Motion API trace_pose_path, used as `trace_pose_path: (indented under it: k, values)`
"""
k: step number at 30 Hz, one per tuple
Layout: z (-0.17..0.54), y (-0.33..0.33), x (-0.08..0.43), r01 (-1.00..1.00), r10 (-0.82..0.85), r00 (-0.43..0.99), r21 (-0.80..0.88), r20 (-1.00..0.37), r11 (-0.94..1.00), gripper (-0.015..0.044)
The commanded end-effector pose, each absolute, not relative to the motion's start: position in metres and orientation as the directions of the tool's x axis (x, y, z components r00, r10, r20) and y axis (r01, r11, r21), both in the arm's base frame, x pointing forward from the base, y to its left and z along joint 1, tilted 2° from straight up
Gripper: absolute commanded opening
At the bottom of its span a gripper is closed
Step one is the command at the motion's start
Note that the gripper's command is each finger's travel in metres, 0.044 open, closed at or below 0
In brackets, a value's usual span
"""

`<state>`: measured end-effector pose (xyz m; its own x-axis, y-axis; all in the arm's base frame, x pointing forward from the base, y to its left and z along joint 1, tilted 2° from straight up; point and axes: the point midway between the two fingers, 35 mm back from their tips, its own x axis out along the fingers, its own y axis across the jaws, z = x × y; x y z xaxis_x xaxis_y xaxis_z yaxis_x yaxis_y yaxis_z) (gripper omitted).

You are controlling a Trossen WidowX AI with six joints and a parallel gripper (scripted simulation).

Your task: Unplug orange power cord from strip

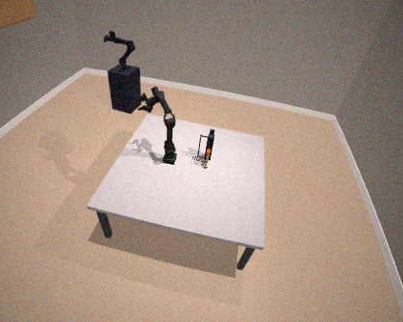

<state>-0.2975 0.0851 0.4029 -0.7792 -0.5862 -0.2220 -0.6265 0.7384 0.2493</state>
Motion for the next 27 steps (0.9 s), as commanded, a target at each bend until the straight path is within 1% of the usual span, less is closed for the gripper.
trace_pose_path:
  k: [1,3,9,14,18,27]
  values:
    - [0.403,0.086,-0.297,-0.623,-0.582,-0.782,0.253,-0.224,0.740,0.0374]
    - [0.400,0.098,-0.296,-0.594,-0.545,-0.804,0.282,-0.238,0.753,0.0321]
    - [0.388,0.148,-0.283,-0.468,-0.368,-0.880,0.409,-0.300,0.783,0.0164]
    - [0.377,0.196,-0.261,-0.356,-0.182,-0.917,0.523,-0.355,0.775,0.0160]
    - [0.369,0.236,-0.236,-0.278,-0.016,-0.917,0.609,-0.399,0.743,0.0160]
    - [0.354,0.303,-0.168,-0.188,0.301,-0.829,0.743,-0.471,0.643,0.0160]
